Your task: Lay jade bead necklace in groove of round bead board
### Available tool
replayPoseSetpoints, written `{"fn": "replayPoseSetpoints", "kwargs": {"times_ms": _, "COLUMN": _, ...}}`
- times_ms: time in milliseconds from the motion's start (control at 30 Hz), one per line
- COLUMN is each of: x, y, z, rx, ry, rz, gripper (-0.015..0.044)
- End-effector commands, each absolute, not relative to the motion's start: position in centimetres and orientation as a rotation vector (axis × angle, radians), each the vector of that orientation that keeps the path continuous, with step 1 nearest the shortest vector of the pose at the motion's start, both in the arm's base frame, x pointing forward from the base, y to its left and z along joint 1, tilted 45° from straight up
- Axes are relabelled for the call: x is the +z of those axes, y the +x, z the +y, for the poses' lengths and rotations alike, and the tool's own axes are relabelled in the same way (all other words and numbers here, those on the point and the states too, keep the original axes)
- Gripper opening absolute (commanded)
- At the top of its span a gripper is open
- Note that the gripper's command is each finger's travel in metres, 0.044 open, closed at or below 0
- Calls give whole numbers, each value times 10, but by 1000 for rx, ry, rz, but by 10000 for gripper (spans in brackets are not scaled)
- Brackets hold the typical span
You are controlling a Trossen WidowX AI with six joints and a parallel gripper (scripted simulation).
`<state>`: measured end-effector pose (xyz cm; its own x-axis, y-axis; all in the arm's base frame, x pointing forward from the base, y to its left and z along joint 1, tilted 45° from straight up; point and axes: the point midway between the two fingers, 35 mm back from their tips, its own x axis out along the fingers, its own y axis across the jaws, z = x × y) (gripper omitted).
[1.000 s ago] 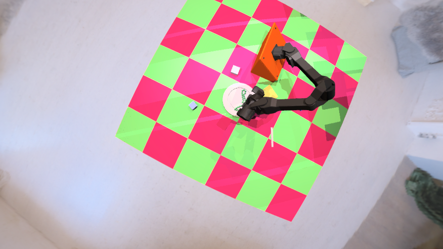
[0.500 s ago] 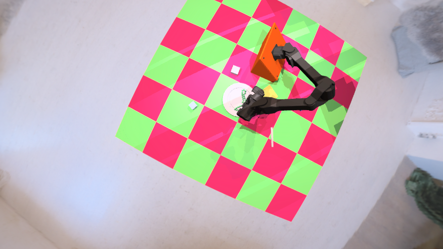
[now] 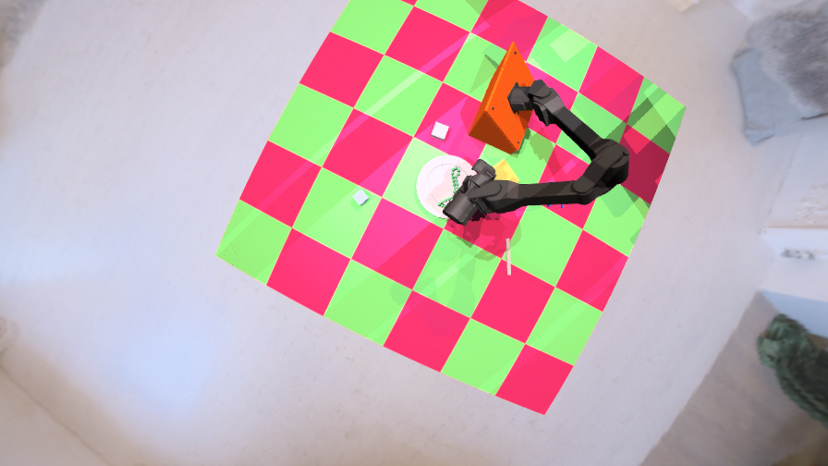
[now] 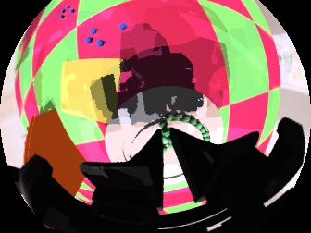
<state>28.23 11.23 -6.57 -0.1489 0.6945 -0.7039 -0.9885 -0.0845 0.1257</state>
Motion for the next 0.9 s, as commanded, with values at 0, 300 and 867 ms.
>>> {"fn": "replayPoseSetpoints", "kwargs": {"times_ms": 0, "x": -63, "y": 282, "z": 112, "rx": 1609, "ry": -568, "rz": 695, "gripper": 0}}
{"fn": "replayPoseSetpoints", "kwargs": {"times_ms": 300, "x": -56, "y": 267, "z": 117, "rx": 1610, "ry": -567, "rz": 696, "gripper": 0}}
{"fn": "replayPoseSetpoints", "kwargs": {"times_ms": 867, "x": -67, "y": 265, "z": 127, "rx": 1610, "ry": -566, "rz": 695, "gripper": 0}}
